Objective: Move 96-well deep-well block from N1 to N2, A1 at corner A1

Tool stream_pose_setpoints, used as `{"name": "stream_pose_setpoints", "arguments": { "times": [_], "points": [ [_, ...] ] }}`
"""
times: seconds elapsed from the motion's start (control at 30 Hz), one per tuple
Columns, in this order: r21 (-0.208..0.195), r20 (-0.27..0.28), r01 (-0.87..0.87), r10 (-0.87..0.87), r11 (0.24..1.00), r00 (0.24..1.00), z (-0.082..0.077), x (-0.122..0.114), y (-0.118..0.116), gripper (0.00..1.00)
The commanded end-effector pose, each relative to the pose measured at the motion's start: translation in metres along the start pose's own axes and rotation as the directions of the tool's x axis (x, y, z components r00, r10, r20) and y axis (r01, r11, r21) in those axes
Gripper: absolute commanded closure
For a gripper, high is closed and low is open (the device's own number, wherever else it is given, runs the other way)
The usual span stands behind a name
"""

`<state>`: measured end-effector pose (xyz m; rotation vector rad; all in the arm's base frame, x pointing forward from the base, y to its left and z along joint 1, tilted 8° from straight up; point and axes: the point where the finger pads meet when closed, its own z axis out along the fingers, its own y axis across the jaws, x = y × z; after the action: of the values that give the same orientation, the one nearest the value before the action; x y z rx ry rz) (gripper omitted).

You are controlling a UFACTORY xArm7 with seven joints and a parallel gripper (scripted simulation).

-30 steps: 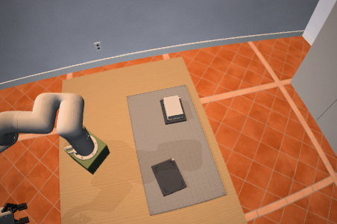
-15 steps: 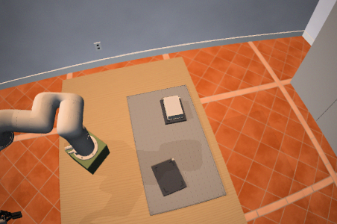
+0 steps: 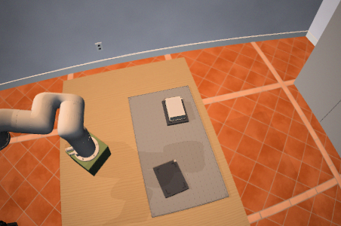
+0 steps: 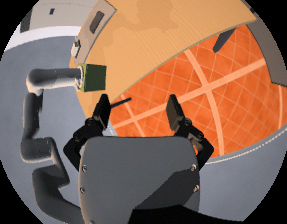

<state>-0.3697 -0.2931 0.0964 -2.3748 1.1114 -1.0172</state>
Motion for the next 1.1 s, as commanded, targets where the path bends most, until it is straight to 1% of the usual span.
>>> {"name": "stream_pose_setpoints", "arguments": {
  "times": [0.0, 0.03, 0.07, 0.33, 0.37, 0.47, 0.53, 0.57, 0.9, 1.03, 1.07],
  "points": [
    [-0.057, 0.019, 0.039, -0.038, 0.998, 0.999, -0.009, 0.011, -0.001, 0.00],
    [-0.082, 0.029, 0.059, -0.057, 0.995, 0.998, -0.011, 0.015, -0.002, 0.00],
    [-0.086, 0.031, 0.062, -0.060, 0.994, 0.998, -0.014, 0.020, -0.002, 0.00],
    [-0.086, 0.031, 0.062, -0.060, 0.994, 0.998, -0.033, 0.054, -0.006, 0.00],
    [-0.086, 0.031, 0.062, -0.060, 0.994, 0.998, -0.034, 0.055, -0.007, 0.00],
    [-0.155, 0.065, 0.128, -0.119, 0.980, 0.991, -0.040, 0.068, -0.010, 0.00],
    [-0.155, 0.065, 0.128, -0.119, 0.980, 0.991, -0.040, 0.068, -0.010, 0.00],
    [-0.178, 0.077, 0.150, -0.138, 0.973, 0.987, -0.042, 0.073, -0.011, 0.00],
    [-0.180, 0.078, 0.152, -0.140, 0.972, 0.987, -0.060, 0.116, -0.021, 0.00],
    [-0.259, 0.131, 0.247, -0.220, 0.934, 0.967, -0.065, 0.134, -0.027, 0.00],
    [-0.259, 0.131, 0.247, -0.220, 0.934, 0.967, -0.065, 0.134, -0.027, 0.00]
  ]
}}
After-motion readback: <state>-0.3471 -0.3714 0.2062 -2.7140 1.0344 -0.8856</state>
